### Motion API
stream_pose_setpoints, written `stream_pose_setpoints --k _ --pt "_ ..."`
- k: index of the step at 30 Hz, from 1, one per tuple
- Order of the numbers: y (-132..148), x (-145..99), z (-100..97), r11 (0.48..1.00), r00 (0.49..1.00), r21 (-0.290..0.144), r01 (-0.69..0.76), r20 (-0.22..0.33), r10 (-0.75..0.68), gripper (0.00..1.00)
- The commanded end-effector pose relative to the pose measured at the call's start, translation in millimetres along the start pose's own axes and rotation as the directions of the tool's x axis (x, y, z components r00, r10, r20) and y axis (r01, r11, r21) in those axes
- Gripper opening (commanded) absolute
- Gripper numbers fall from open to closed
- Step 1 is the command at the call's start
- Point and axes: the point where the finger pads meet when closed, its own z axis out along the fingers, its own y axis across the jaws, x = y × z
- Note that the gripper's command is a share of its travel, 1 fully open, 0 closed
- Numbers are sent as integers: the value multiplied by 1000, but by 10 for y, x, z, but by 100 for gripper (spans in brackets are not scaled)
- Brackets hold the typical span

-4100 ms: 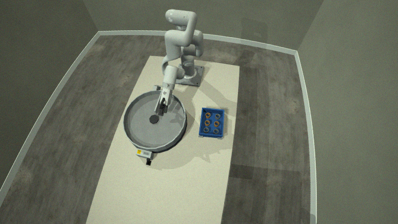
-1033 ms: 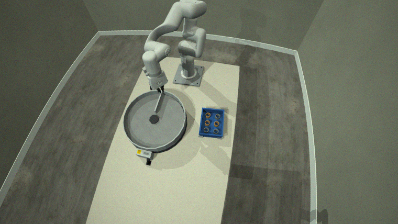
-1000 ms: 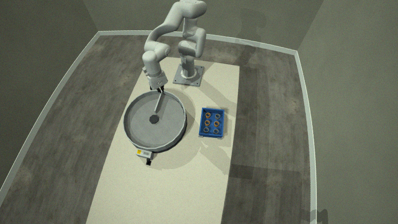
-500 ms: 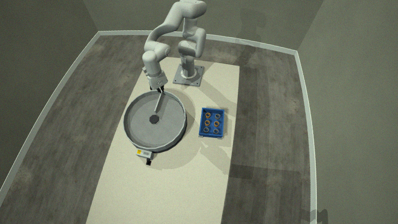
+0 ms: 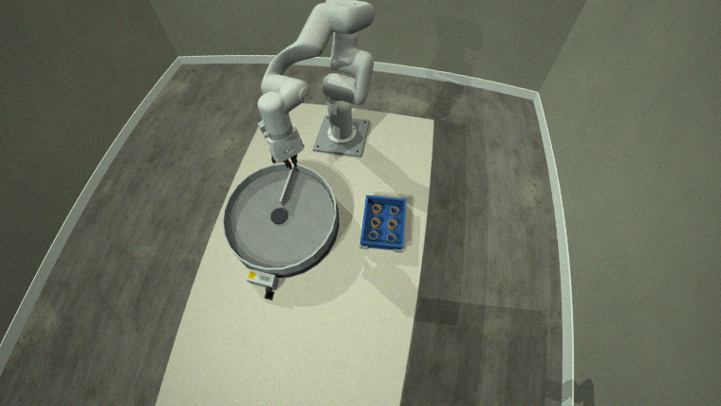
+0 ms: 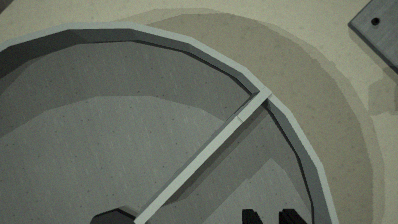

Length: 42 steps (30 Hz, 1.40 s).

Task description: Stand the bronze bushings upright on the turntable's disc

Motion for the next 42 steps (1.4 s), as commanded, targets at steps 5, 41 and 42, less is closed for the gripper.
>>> stream_pose_setpoints --k 5,41,42 --pt "-8 -5 -12 1000 1000 3 0 2 0 14" --pt "1159 -1357 452 1000 1000 5 0 1 0 41" --pt "1237 -1441 481 1000 1000 5 0 1 0 41"
